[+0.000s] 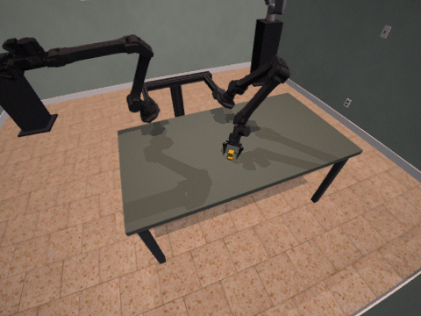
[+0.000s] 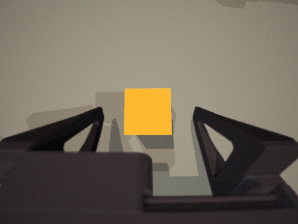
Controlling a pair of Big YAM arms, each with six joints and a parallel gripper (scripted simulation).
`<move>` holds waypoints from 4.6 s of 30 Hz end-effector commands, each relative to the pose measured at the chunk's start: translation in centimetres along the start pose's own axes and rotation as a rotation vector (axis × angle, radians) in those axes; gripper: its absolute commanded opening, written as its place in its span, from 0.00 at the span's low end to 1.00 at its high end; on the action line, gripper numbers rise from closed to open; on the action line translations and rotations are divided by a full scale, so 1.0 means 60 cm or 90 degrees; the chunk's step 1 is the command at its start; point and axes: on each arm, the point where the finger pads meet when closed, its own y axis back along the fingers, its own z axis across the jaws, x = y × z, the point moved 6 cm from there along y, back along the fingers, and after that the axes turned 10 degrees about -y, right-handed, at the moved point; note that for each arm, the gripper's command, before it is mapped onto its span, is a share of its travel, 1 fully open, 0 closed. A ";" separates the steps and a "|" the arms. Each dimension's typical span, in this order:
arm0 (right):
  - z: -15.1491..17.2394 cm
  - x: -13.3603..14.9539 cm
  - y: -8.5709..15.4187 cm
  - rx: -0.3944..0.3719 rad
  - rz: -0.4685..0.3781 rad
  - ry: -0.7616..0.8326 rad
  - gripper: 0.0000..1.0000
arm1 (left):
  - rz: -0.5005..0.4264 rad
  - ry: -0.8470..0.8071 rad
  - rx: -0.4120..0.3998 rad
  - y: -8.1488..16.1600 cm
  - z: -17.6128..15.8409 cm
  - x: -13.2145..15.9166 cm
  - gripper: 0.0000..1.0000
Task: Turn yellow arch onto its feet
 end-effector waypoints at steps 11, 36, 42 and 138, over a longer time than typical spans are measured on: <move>-0.003 -0.013 0.009 0.004 -0.008 -0.001 1.00 | -0.017 -0.001 -0.018 0.001 0.009 -0.018 0.31; -0.003 -0.013 0.009 0.004 -0.008 -0.001 1.00 | -0.017 -0.001 -0.018 0.001 0.009 -0.018 0.31; -0.003 -0.013 0.009 0.004 -0.008 -0.001 1.00 | -0.017 -0.001 -0.018 0.001 0.009 -0.018 0.31; -0.003 -0.013 0.009 0.004 -0.008 -0.001 1.00 | 0.328 0.010 0.050 0.011 0.026 -0.087 0.31</move>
